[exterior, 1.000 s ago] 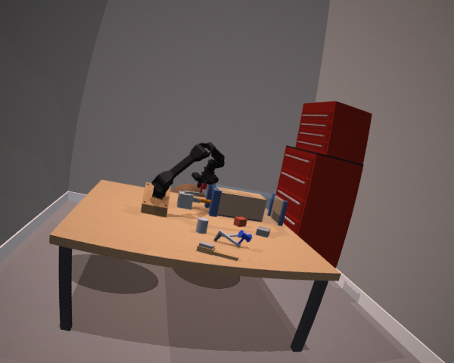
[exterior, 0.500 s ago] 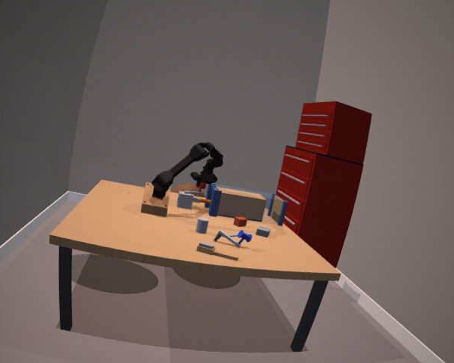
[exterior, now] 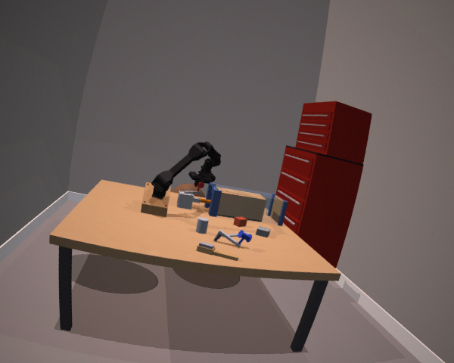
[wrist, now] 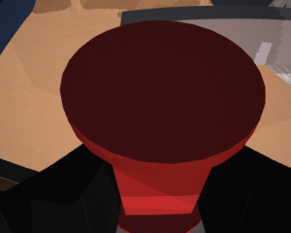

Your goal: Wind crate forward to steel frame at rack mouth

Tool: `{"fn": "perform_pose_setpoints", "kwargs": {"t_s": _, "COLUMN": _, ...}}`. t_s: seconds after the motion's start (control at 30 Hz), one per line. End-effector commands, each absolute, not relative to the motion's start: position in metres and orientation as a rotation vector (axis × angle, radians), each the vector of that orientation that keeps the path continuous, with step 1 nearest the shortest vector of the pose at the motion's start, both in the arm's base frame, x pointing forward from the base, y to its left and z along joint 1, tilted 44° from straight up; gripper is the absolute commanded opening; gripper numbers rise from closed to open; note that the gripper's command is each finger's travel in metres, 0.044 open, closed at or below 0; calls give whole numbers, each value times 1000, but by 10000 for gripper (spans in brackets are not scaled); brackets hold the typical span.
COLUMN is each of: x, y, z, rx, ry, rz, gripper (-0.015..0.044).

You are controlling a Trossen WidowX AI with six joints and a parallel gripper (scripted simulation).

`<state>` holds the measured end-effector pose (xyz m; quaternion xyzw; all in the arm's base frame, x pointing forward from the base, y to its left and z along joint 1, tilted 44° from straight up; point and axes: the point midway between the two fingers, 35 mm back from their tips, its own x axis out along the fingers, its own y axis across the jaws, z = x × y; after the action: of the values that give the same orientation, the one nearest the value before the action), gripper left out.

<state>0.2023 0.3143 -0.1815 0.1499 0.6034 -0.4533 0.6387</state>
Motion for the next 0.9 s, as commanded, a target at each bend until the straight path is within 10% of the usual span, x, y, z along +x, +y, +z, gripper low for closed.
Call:
{"fn": "perform_pose_setpoints", "kwargs": {"t_s": 0.0, "x": 185, "y": 323, "z": -189, "rx": 333, "ry": 1408, "rz": -1025, "gripper": 0}}
{"fn": "perform_pose_setpoints", "kwargs": {"t_s": 0.87, "x": 158, "y": 329, "z": -198, "rx": 334, "ry": 1410, "rz": -1025, "gripper": 0}}
